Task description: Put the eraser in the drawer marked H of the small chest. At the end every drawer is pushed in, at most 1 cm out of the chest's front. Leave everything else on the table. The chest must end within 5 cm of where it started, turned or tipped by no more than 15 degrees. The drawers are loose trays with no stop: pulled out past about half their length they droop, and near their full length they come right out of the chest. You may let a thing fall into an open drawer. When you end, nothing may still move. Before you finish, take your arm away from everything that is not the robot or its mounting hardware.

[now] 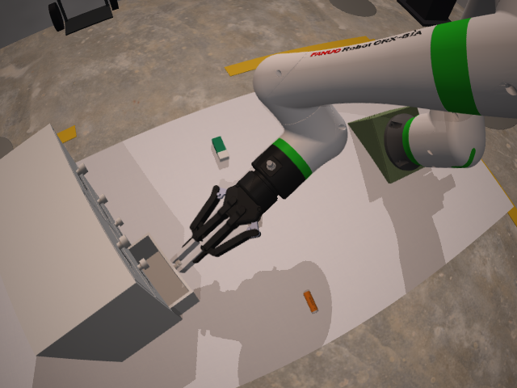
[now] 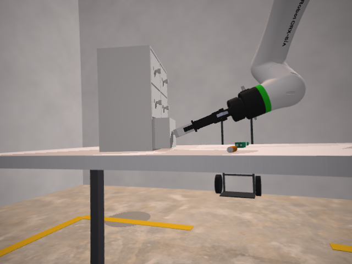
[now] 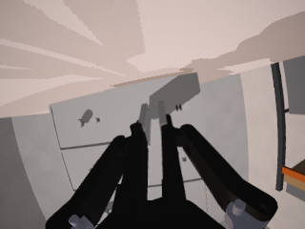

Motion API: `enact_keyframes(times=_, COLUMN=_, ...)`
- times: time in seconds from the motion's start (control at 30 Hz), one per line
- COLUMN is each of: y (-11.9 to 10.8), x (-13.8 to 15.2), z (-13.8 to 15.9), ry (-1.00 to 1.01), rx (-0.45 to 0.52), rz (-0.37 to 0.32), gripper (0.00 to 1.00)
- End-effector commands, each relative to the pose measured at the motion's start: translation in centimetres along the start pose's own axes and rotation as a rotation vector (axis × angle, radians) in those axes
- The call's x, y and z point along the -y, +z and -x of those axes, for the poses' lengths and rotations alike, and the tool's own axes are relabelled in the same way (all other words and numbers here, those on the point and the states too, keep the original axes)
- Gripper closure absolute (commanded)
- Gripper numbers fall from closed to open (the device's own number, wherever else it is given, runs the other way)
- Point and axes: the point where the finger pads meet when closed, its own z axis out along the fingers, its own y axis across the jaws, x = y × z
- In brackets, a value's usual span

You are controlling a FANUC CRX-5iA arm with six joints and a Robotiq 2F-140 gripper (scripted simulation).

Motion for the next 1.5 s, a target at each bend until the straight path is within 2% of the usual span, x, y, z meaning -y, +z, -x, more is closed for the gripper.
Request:
enact_keyframes(times=0.0, y=-0.34, x=0.01, z=-0.11, ry=0.0, rx=0.0, rz=0.0, gripper=0.92)
enact_keyframes(times=1.23, y=-1.18, x=0.01, z=-0.42, ry=0.0, rx=0.0, rz=0.0, gripper=0.92)
enact_keyframes(times=1.47, y=-1.18, x=0.01, z=-0.42, ry=0.0, rx=0.0, rz=0.0, gripper=0.85)
